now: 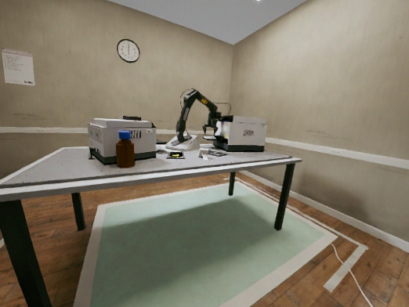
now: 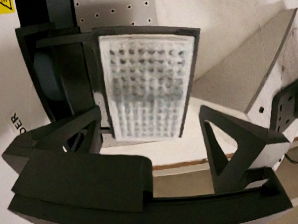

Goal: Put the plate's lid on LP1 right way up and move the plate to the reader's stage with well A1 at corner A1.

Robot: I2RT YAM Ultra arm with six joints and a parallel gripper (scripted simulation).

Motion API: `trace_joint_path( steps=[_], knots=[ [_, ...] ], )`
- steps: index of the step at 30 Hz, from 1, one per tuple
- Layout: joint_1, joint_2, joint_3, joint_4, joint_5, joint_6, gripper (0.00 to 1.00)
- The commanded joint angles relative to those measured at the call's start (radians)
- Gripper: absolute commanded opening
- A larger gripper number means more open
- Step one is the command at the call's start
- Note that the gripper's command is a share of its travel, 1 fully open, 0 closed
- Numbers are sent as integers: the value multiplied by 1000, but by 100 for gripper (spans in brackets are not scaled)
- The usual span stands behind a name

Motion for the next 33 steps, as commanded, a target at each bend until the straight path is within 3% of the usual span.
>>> trace_joint_path(
  steps=[1, 33],
  knots=[
    [22, -39, 52, -42, -5, 15, 100],
    [52, -46, 187, -192, -17, 43, 100]
  ],
)
